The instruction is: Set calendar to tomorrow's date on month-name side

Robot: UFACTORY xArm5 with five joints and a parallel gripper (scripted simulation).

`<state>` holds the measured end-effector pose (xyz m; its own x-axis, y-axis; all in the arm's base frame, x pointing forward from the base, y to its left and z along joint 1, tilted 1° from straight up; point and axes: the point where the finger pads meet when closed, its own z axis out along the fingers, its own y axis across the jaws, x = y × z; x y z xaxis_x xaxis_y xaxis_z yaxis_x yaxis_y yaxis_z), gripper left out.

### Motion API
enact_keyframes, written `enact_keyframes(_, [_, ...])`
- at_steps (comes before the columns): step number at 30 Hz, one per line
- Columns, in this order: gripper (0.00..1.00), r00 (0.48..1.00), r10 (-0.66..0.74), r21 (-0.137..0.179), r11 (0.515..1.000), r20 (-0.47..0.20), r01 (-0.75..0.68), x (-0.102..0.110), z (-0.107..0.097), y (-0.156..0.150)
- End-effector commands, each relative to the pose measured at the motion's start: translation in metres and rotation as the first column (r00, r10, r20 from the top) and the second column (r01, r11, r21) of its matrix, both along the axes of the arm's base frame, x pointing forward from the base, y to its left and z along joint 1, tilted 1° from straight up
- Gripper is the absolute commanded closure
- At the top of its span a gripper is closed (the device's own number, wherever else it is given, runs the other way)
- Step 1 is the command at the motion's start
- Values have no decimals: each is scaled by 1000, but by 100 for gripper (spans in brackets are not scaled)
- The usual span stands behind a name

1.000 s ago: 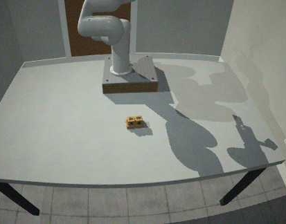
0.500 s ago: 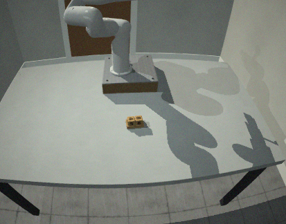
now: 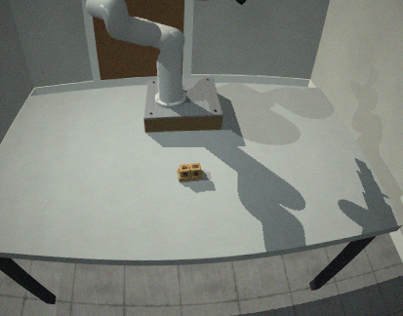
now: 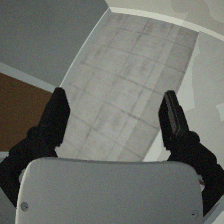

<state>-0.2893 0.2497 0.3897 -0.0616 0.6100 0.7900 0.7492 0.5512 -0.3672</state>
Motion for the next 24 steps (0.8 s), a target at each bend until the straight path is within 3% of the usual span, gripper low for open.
enact_keyframes(1, [0,994,-58,35,998,96,54,21,-14,39])
enact_keyframes(2, [0,981,-97,48,995,166,90,42,-26,62])
enact_keyframes(5, [0,981,-97,48,995,166,90,42,-26,62])
enact_keyframes(6, [0,962,-134,58,991,237,124,66,-39,83])
enact_keyframes(8, [0,962,-134,58,991,237,124,66,-39,83])
enact_keyframes(9, [0,937,-167,63,986,306,155,93,-51,103])
enact_keyframes(11, [0,937,-167,63,986,306,155,93,-51,103])
enact_keyframes(12, [0,907,-194,62,981,373,184,122,-64,120])
enact_keyframes(14, [0,907,-194,62,981,373,184,122,-64,120])
enact_keyframes(15, [0,873,-214,57,976,437,211,153,-78,134])
enact_keyframes(18, [0,873,-214,57,976,437,211,153,-78,134])
enact_keyframes(19, [0,837,-228,47,971,498,236,185,-91,145])
enact_keyframes(22, [0,837,-228,47,971,498,236,185,-91,145])
enact_keyframes(23, [0,799,-233,31,965,554,260,219,-104,154])
enact_keyframes(24, [0,799,-233,31,965,554,260,219,-104,154])
